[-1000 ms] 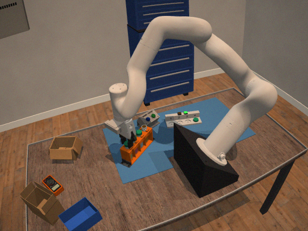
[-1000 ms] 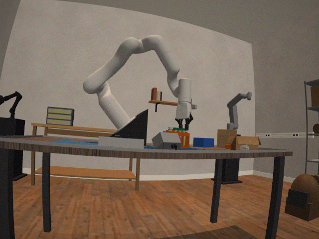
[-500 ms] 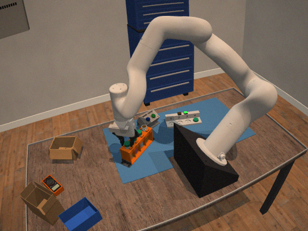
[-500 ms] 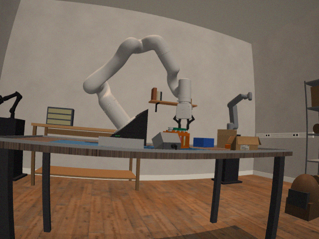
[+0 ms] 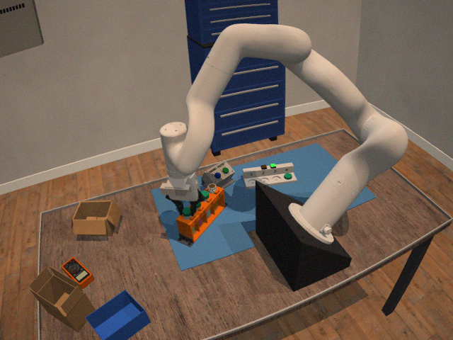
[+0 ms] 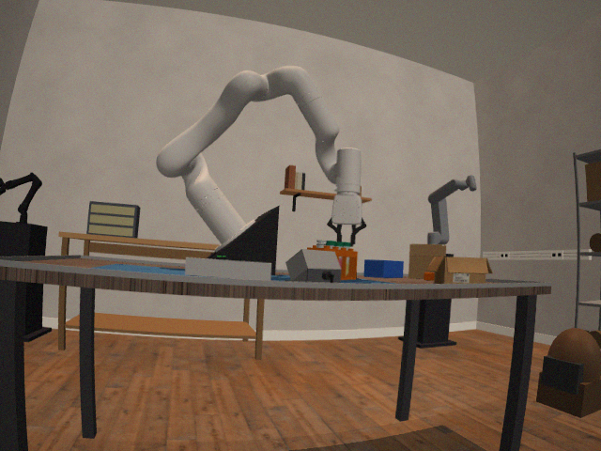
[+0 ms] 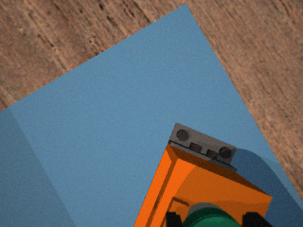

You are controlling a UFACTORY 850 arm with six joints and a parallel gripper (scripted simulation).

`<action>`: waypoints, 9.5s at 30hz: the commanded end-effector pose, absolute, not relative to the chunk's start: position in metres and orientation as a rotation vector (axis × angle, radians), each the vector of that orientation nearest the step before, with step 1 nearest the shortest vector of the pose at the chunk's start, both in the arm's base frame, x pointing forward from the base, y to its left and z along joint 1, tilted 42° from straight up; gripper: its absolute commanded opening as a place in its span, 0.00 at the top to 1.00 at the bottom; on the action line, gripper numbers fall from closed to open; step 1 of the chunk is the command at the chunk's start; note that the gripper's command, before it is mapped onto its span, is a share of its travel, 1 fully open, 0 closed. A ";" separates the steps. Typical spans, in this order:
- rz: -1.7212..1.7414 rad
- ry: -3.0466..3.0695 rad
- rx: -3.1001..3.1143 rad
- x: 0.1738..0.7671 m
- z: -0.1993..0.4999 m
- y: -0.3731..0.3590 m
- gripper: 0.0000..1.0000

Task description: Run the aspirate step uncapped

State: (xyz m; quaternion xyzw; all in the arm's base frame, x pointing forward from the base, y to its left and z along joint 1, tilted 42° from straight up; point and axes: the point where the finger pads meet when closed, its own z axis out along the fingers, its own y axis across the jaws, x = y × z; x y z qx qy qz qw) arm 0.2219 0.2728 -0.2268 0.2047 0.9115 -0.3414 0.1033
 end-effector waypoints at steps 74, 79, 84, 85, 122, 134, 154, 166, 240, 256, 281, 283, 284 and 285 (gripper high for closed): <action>-1.063 2.818 0.264 0.222 -0.227 0.274 0.54; -1.089 2.872 0.070 0.222 -0.227 0.274 0.54; -1.089 2.872 0.070 0.222 -0.227 0.274 0.54; -1.089 2.872 0.070 0.222 -0.227 0.274 1.00; -0.805 2.219 1.358 0.222 -0.227 0.273 1.00; -0.615 1.753 1.803 0.222 -0.228 0.273 1.00; -0.640 1.816 1.754 0.222 -0.227 0.273 0.54; -0.826 2.271 1.294 0.222 -0.227 0.273 0.54; -0.655 1.852 1.723 0.222 -0.228 0.273 1.00; -0.607 1.733 1.819 0.222 -0.228 0.273 0.54; -0.951 2.572 0.842 0.222 -0.228 0.273 0.54; -0.980 2.634 0.723 0.222 -0.228 0.273 0.54; -0.980 2.634 0.723 0.222 -0.228 0.273 0.54; -0.980 2.634 0.723 0.222 -0.228 0.273 0.54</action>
